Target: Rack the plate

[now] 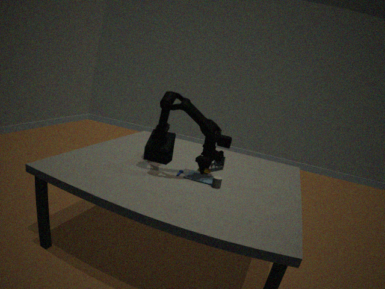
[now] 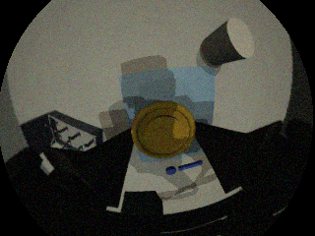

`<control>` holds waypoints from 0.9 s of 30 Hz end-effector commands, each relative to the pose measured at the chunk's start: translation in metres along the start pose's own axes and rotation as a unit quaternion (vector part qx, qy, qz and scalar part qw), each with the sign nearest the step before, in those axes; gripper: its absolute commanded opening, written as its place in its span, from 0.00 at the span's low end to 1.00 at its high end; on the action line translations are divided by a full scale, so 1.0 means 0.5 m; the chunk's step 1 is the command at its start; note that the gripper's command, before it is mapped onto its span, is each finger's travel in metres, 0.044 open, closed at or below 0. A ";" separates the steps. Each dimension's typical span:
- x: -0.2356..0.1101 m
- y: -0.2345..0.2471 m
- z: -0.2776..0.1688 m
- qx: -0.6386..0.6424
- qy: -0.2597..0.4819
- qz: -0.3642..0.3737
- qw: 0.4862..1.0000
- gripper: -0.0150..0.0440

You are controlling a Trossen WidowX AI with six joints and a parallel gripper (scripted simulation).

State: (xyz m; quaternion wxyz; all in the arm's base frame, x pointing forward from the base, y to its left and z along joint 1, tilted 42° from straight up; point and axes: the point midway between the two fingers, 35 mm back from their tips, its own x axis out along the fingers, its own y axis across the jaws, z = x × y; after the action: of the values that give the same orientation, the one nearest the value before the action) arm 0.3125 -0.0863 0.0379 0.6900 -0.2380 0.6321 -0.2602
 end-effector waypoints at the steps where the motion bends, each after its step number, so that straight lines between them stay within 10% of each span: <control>1: -0.046 0.003 0.017 0.005 -0.008 0.005 1.000 0.29; 27: -0.298 0.015 0.017 0.004 -0.007 0.002 1.000 0.25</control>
State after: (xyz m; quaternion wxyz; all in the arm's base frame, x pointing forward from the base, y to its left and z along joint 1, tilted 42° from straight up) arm 0.3118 0.0087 0.1358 0.6932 -0.2381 0.6288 -0.2597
